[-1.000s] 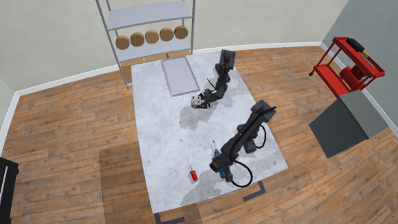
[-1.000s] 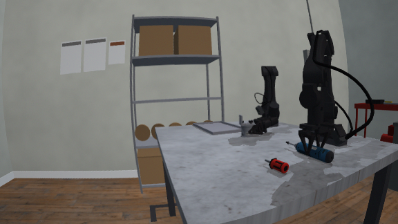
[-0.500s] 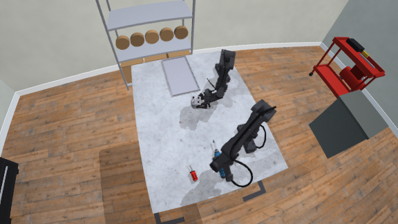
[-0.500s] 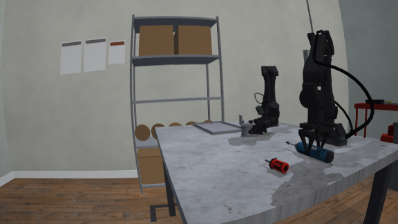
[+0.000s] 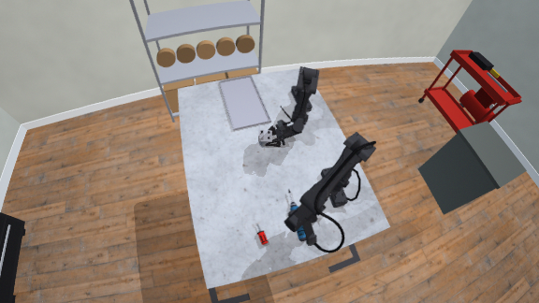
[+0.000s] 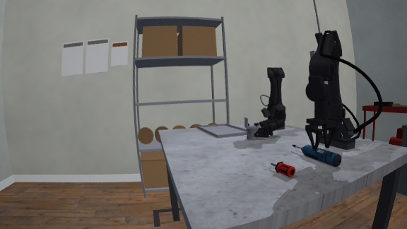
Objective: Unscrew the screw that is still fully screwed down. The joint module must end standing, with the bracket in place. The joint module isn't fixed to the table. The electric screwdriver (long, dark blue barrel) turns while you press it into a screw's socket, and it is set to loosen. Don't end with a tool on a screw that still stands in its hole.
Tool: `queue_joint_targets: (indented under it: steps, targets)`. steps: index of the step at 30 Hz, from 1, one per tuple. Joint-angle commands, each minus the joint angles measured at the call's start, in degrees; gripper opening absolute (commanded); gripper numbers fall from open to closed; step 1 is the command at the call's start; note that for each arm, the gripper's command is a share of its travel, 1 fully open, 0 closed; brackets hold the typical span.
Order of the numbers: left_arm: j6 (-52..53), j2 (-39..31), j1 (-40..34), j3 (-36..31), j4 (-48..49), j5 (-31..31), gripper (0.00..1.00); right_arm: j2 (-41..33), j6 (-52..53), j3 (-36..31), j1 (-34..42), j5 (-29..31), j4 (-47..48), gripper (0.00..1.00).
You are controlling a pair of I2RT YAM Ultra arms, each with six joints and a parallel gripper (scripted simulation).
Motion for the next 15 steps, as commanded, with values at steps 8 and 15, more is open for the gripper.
queue_joint_targets:
  steps: [8, 15]
  targets:
    - [0.4, -3.2, -0.2, 4.5, -6.1, -0.1, 0.65, -0.3, 0.1, 0.1, 0.0, 0.0, 0.1, 0.59]
    - [0.4, -2.7, -0.2, 5.3, -7.3, -0.1, 0.65, -0.3, 0.1, 0.1, 0.0, 0.0, 0.1, 0.59]
